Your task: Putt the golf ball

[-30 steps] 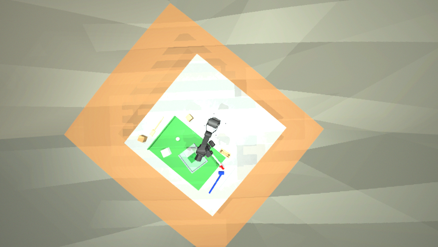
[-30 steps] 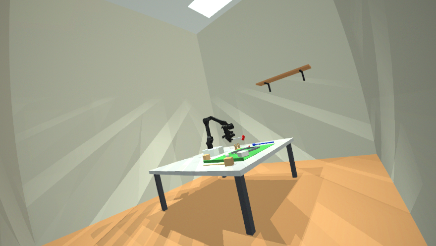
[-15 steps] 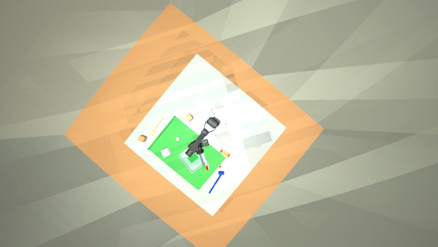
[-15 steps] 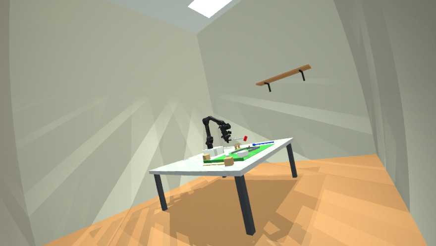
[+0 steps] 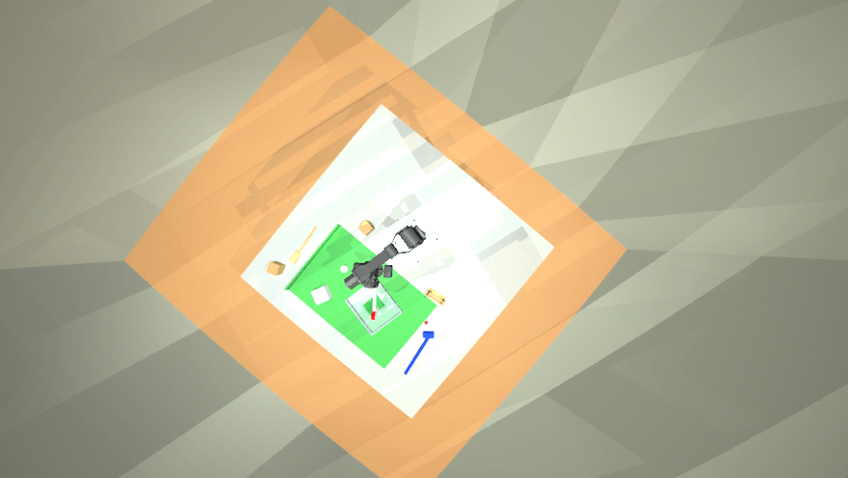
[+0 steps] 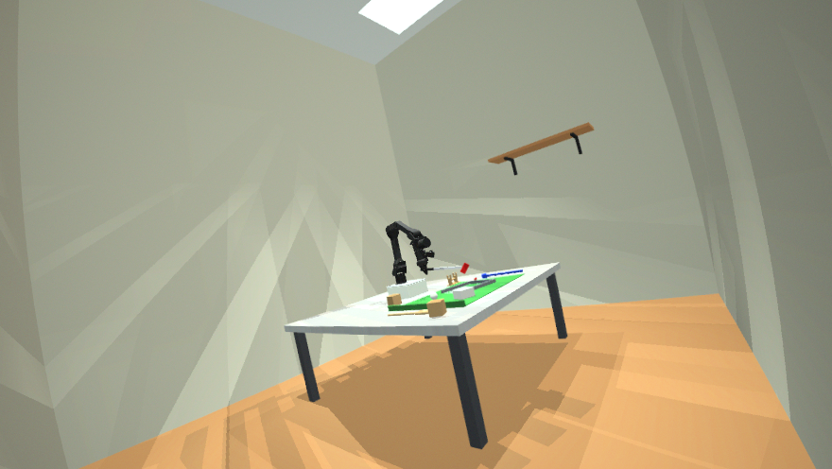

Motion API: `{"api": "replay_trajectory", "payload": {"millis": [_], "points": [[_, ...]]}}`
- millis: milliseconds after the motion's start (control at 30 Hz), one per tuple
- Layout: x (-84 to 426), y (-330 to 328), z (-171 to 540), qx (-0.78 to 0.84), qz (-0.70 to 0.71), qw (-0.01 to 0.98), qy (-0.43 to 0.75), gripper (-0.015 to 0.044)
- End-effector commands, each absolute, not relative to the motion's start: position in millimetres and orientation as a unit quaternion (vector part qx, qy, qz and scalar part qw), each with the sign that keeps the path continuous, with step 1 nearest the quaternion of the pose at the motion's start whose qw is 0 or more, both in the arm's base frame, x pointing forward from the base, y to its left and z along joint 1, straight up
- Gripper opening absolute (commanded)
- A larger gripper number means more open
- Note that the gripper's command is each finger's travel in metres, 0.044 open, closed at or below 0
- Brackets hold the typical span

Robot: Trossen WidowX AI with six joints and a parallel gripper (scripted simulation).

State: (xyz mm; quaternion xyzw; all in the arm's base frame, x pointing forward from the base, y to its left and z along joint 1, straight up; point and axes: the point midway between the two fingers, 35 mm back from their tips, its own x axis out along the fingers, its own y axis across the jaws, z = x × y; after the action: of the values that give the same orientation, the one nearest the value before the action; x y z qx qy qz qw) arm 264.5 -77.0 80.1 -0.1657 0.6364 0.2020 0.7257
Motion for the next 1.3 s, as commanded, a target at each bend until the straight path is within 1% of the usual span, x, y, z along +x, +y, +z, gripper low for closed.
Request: {"api": "replay_trajectory", "payload": {"millis": [0,533,1033,1267], "points": [[262,-96,84,-0.141,0.167,0.733,0.645,0.0000],[221,-167,89,-0.013,0.019,0.733,0.680,0.0000],[167,-219,93,0.103,-0.112,0.708,0.690,0.0000],[161,-224,89,0.112,-0.124,0.704,0.691,0.0000]]}}
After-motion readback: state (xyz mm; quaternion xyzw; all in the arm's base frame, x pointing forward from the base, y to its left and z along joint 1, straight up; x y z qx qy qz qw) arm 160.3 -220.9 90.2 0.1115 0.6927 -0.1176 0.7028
